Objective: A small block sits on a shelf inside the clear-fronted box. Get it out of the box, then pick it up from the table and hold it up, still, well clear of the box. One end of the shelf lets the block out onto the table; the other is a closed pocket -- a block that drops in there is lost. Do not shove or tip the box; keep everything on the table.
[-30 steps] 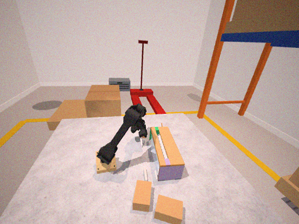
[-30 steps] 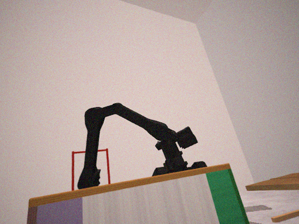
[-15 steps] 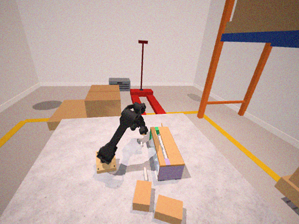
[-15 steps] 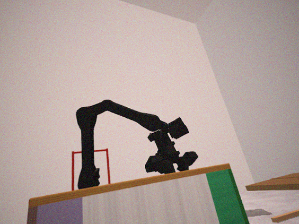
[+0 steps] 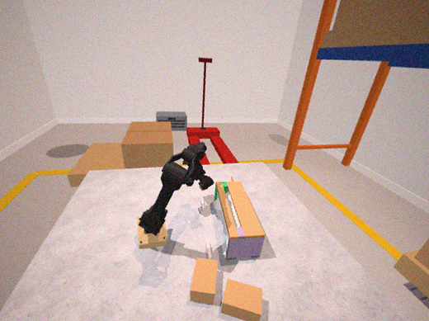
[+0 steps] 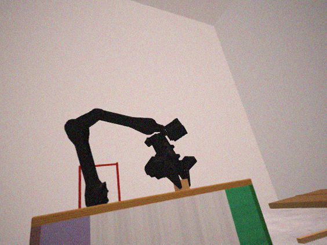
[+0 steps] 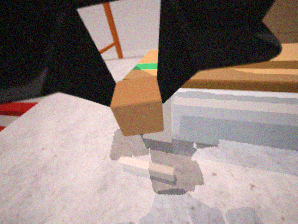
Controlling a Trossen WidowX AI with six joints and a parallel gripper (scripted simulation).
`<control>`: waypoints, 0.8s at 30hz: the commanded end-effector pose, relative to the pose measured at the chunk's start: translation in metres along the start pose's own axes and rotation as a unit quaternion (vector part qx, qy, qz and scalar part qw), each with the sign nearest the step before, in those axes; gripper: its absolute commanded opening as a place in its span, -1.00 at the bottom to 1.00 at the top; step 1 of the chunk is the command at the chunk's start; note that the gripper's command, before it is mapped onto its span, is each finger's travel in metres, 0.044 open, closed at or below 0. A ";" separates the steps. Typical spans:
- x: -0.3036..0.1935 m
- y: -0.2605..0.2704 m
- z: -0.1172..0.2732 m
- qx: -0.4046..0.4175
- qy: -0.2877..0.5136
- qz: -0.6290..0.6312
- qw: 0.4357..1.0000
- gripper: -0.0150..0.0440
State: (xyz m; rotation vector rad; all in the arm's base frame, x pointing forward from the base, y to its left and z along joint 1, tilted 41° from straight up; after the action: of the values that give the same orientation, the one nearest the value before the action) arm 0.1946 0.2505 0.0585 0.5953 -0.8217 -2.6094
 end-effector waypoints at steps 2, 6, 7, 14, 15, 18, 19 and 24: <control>0.007 0.014 0.022 -0.027 0.009 0.048 0.998 -0.49; 0.013 0.024 0.033 -0.042 0.014 0.081 0.996 -0.49; 0.015 0.026 0.036 -0.046 0.016 0.089 0.995 -0.49; 0.020 0.035 0.045 -0.059 0.022 0.118 0.991 -0.49; 0.020 0.035 0.045 -0.059 0.022 0.118 0.991 -0.49; 0.020 0.035 0.045 -0.059 0.022 0.118 0.991 -0.49; 0.020 0.035 0.045 -0.059 0.022 0.118 0.991 -0.49; 0.020 0.035 0.045 -0.059 0.022 0.118 0.991 -0.49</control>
State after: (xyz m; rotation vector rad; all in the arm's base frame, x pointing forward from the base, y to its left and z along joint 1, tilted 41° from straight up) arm 0.1632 0.2352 0.1049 0.4892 -0.6866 -2.4048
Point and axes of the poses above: the point midway between the two fingers, 35 mm back from their tips, its own z axis back along the fingers, its own y axis across the jaws, x = y × z, the point moved 10 cm from there along z, back along the fingers, and after that the axes turned 6 degrees about -z, right-handed, at the moved point
